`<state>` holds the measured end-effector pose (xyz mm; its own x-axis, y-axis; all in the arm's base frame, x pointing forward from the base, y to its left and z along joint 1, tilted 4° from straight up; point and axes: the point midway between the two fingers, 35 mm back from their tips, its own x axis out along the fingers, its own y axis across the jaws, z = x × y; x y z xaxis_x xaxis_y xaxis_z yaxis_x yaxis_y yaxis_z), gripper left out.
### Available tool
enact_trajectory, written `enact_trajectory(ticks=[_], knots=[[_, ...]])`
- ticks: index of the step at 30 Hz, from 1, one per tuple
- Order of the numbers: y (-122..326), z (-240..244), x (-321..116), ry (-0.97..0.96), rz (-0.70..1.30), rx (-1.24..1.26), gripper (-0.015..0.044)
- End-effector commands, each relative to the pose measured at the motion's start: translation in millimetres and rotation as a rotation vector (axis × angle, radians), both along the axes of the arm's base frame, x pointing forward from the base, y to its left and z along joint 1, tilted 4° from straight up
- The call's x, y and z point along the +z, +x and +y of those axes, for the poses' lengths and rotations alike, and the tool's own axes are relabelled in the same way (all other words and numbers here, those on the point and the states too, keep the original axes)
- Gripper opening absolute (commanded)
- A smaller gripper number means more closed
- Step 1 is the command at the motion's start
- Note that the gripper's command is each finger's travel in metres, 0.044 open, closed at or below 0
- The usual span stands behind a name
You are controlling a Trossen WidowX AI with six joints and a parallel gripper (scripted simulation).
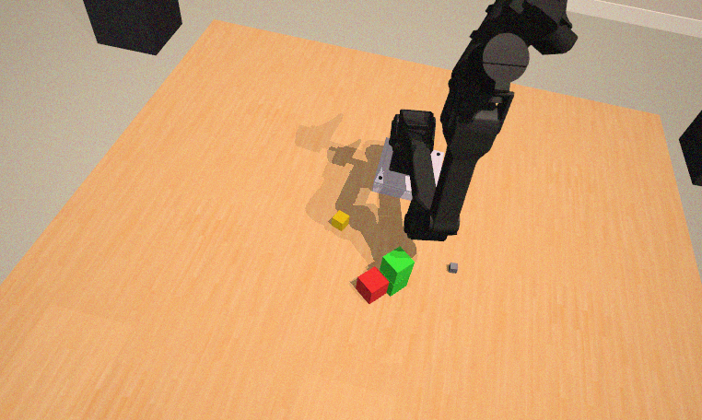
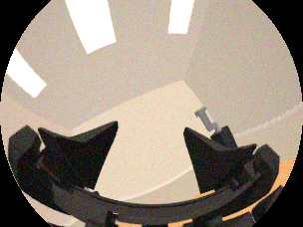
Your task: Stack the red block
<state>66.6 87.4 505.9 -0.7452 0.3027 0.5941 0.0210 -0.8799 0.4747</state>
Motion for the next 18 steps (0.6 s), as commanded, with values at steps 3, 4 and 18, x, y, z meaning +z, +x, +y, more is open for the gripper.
enact_trajectory(ticks=[3, 4, 18], knots=[[-12.5, -5.3, 2.4, 0.016, -0.018, 0.052, 0.0440], [-20.9, -9.0, 3.8, 0.027, -0.032, 0.087, 0.0440], [-119.8, -59.7, 0.9, 0.136, -0.264, 0.513, 0.0440]])
